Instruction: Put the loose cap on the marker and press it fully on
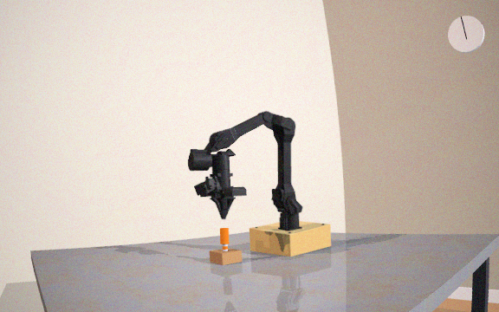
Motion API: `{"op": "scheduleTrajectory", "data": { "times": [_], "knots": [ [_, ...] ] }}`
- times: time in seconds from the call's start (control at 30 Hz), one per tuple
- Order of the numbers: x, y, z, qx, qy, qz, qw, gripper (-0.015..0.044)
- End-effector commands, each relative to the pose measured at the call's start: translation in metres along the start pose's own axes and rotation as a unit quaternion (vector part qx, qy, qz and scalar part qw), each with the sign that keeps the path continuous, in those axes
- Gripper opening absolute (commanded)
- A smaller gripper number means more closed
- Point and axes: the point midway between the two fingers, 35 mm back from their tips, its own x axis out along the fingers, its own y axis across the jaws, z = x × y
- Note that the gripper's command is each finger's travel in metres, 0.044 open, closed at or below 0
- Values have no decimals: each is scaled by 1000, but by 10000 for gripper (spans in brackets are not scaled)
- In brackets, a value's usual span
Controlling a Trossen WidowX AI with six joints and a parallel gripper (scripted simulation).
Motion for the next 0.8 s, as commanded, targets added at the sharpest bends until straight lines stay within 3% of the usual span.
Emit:
{"op": "scheduleTrajectory", "data": {
  "times": [0.0,0.77],
  "knots": [
    [4,0,0,-5,-1,2,1000,0],
    [34,1,0,-5,-1,2,1000,0]
  ]
}}
